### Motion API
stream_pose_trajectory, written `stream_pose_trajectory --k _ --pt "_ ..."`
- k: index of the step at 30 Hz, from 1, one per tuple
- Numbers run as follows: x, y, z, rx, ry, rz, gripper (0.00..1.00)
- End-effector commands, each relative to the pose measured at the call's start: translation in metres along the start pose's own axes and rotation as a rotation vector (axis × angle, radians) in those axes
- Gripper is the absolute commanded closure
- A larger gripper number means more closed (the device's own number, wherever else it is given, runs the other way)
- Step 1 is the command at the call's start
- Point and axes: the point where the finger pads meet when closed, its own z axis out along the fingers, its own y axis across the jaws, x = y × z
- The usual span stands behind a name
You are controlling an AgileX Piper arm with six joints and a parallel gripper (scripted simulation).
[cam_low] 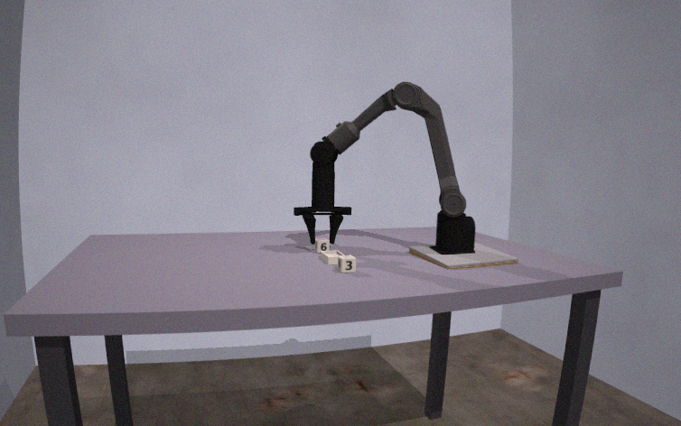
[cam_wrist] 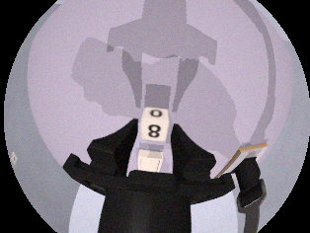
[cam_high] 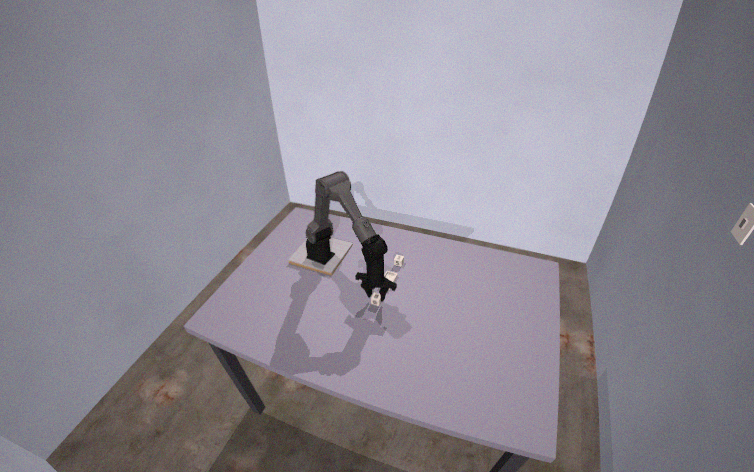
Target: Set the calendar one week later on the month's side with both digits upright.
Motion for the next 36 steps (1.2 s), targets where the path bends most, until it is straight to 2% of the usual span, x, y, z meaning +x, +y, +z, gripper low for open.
stream_pose_trajectory --k 1,9,11,17,23,24,36 --pt "-0.001 0.001 -0.010 -0.006 -0.004 0.000 0.38" --pt "-0.001 0.001 -0.052 -0.006 -0.004 0.001 0.38" --pt "-0.001 0.001 -0.052 -0.006 -0.004 0.001 0.38" --pt "-0.001 0.001 -0.075 -0.006 -0.004 0.000 0.38" --pt "-0.001 0.001 -0.079 -0.003 -0.003 0.000 0.38" --pt "-0.001 0.001 -0.079 -0.003 -0.003 0.000 0.00" --pt "-0.001 0.001 -0.079 -0.003 -0.003 0.000 0.00"
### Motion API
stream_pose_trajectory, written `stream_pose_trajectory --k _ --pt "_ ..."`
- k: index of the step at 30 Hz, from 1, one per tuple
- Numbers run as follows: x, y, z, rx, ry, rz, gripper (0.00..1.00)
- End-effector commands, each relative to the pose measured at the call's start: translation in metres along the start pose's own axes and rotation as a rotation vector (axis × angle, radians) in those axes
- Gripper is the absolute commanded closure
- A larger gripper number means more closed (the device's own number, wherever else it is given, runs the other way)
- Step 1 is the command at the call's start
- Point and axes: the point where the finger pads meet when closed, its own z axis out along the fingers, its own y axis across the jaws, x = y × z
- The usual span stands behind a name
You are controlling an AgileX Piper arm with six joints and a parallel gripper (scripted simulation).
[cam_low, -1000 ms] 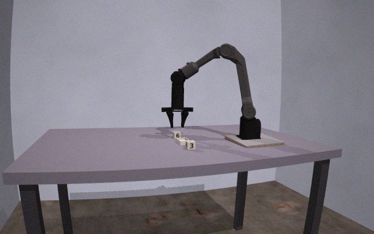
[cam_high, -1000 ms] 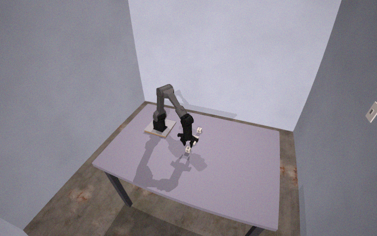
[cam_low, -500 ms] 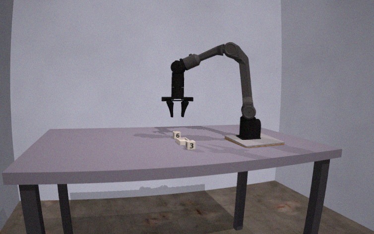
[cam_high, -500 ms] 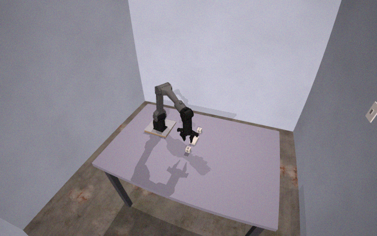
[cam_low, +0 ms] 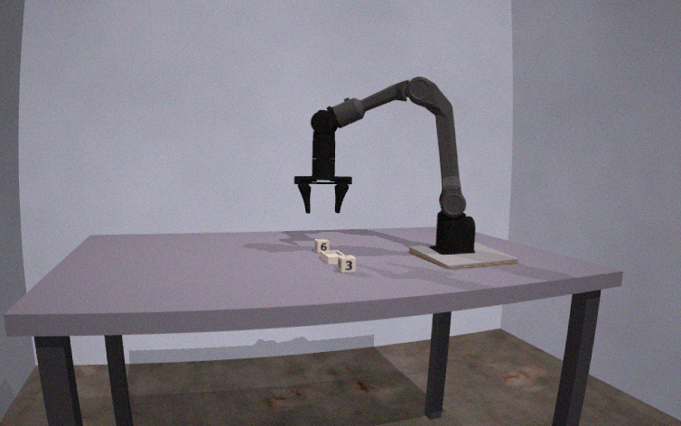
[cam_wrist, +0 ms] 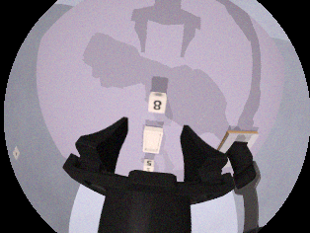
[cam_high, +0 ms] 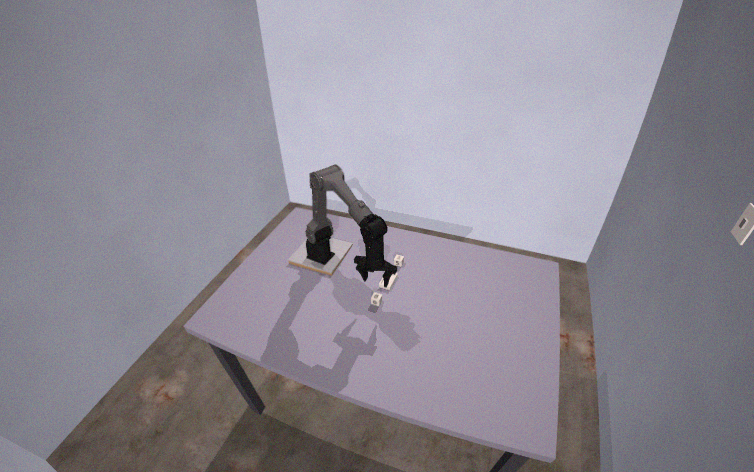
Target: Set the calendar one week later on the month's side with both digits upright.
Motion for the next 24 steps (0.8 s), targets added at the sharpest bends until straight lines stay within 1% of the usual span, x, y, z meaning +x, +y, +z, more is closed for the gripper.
stream_pose_trajectory --k 1,10,12,14,16,17,18,20,21,22,23,24 --pt "-0.001 0.000 -0.001 -0.003 -0.003 0.001 0.00" --pt "-0.001 0.000 -0.001 -0.003 -0.003 -0.001 0.00" --pt "0.005 0.002 -0.001 -0.003 -0.004 -0.043 0.00" --pt "0.022 0.007 0.000 -0.003 -0.004 -0.164 0.00" --pt "0.048 0.014 0.001 -0.002 -0.005 -0.346 0.00" --pt "0.052 0.014 0.001 -0.002 -0.005 -0.371 0.00" --pt "0.070 0.017 0.002 -0.002 -0.005 -0.501 0.00" --pt "0.090 0.019 0.003 -0.001 -0.007 -0.642 0.00" --pt "0.107 0.020 0.004 -0.001 -0.006 -0.760 0.00" --pt "0.111 0.020 0.004 -0.001 -0.006 -0.788 0.00" --pt "0.132 0.019 0.005 -0.001 -0.005 -0.934 0.00" --pt "0.140 0.018 0.005 -0.001 -0.006 -0.991 0.00"
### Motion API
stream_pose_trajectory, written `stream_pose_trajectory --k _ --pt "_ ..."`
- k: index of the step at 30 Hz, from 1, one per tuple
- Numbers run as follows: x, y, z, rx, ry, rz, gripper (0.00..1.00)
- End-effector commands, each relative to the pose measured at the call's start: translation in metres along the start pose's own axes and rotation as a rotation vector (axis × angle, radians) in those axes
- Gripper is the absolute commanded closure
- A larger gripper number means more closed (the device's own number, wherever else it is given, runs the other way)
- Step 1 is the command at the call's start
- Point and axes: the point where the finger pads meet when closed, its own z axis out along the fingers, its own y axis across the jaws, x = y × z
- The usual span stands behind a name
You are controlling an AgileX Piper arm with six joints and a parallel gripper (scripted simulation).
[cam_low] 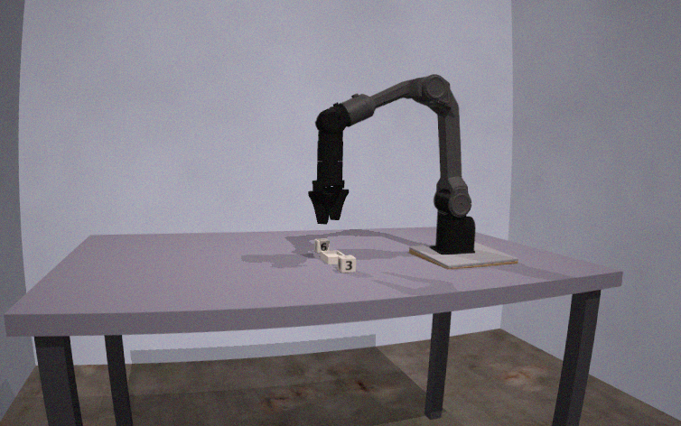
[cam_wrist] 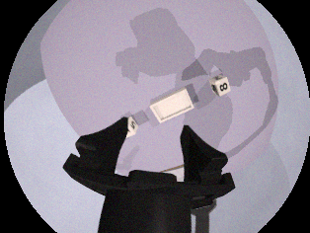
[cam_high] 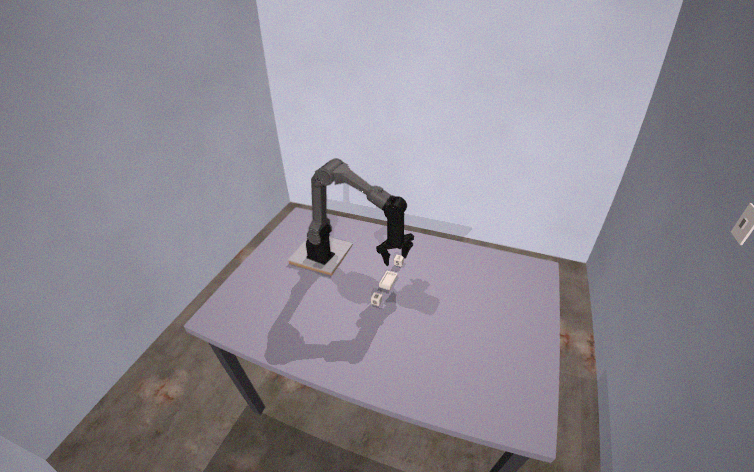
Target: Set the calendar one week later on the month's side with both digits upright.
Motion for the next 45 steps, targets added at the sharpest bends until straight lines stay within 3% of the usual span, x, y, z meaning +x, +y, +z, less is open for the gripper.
stream_pose_trajectory --k 1,2,7,13,14,45 --pt "0.005 0.006 0.000 -0.003 0.000 -0.049 0.00" --pt "0.005 0.006 0.000 -0.003 0.000 -0.049 0.00" --pt "0.047 0.046 0.002 -0.005 -0.001 -0.459 0.00" --pt "0.067 0.060 0.003 -0.005 0.002 -0.631 0.00" --pt "0.067 0.059 0.003 -0.005 0.001 -0.628 0.38" --pt "0.067 0.060 0.003 -0.006 0.001 -0.630 0.38"
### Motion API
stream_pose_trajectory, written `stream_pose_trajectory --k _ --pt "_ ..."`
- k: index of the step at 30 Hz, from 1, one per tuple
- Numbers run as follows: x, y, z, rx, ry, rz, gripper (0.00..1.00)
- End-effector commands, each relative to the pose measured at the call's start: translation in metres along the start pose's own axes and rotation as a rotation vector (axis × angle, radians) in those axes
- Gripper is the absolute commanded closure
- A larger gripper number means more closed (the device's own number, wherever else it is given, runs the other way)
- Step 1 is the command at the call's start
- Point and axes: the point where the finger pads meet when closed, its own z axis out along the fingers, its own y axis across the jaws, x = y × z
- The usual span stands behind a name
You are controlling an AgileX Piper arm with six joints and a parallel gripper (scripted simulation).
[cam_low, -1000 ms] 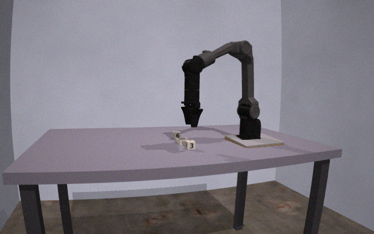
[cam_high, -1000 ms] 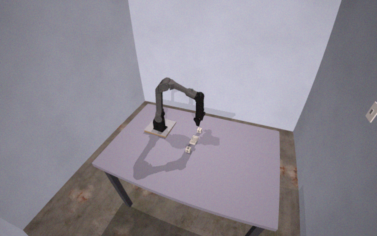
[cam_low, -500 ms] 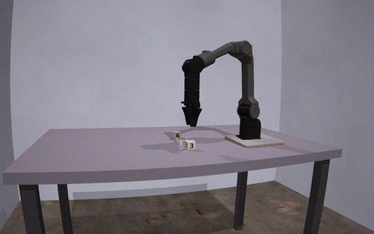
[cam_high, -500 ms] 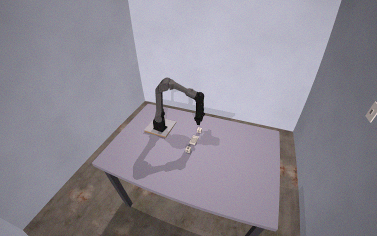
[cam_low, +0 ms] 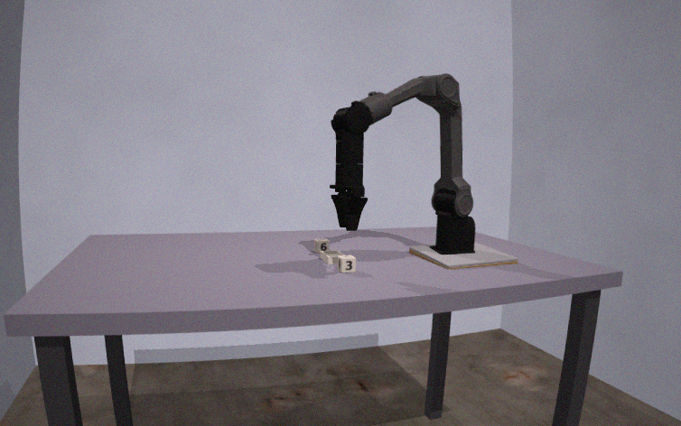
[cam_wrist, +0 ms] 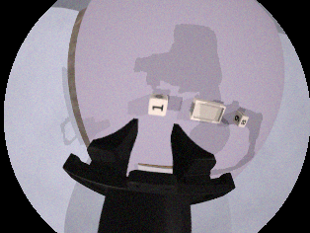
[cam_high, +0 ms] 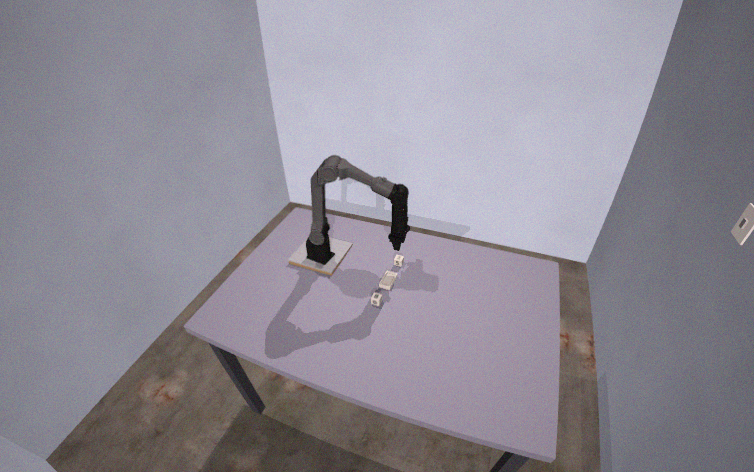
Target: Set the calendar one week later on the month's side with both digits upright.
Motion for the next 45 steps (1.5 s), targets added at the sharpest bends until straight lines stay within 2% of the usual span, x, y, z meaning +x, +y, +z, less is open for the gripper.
stream_pose_trajectory --k 1,26,45 --pt "0.000 -0.001 0.000 0.000 -0.001 0.001 0.38" --pt "0.000 -0.001 0.011 0.000 0.000 0.000 0.38" --pt "0.000 -0.001 0.038 0.001 0.003 0.000 0.38"
